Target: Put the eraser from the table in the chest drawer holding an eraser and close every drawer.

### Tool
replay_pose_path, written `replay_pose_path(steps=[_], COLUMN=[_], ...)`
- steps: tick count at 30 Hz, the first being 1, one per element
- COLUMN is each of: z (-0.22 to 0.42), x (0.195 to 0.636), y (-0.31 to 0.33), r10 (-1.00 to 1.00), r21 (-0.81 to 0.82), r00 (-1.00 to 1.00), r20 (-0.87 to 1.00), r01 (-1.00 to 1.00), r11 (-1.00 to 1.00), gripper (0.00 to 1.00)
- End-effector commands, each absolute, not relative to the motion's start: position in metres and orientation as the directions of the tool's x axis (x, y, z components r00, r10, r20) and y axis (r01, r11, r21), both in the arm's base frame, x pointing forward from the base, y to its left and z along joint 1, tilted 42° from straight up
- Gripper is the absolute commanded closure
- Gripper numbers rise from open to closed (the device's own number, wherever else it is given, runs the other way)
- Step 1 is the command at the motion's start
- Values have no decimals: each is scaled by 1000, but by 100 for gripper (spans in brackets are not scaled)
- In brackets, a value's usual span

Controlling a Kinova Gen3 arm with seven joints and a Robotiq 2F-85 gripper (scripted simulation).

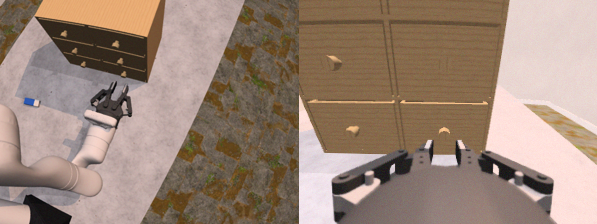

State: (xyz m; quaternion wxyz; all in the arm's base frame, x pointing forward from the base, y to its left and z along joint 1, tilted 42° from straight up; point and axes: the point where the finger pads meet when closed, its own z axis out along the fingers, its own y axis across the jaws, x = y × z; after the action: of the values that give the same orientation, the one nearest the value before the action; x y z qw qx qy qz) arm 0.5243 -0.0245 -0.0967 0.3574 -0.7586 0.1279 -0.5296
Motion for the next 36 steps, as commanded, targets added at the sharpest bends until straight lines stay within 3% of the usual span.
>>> replay_pose_path(steps=[1, 36], z=[-96, -93], x=[526, 557], y=[-25, -21], r10=[-571, -569], r21=[-674, -672], r00=[405, 401], r20=[714, 718], r01=[182, 184], r11=[-716, -718], gripper=[67, 67])
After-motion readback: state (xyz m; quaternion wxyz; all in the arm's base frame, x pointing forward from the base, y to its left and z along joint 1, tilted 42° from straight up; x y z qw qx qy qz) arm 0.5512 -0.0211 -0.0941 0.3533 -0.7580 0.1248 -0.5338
